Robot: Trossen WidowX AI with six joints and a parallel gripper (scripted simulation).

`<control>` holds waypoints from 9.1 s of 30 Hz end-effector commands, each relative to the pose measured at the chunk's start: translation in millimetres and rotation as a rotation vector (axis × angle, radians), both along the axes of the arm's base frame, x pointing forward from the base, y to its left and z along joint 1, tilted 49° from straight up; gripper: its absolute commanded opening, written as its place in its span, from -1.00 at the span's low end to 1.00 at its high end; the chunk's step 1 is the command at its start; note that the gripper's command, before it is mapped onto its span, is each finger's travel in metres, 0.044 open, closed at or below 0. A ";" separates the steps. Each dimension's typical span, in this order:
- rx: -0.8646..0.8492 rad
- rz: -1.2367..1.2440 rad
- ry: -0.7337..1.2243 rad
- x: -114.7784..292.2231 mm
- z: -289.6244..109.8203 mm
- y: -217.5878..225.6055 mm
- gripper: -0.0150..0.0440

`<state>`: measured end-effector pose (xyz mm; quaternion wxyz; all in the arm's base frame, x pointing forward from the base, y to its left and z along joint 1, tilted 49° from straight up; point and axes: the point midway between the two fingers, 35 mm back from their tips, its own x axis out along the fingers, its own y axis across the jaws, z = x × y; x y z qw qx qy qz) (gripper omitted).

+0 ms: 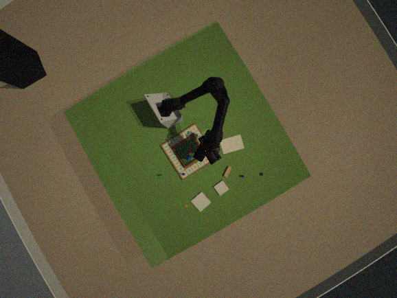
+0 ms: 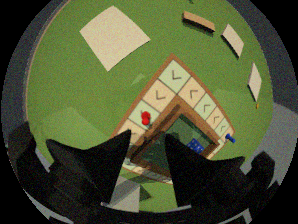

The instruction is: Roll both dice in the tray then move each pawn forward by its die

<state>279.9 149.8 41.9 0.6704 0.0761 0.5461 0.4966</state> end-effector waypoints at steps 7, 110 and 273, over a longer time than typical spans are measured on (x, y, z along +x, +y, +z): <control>0.017 0.055 -0.071 -1.8 3.1 1.7 0.19; 0.009 0.052 -0.069 -62.3 28.8 -24.8 -0.49; -0.012 -0.135 0.140 105.2 -197.2 -87.4 -0.37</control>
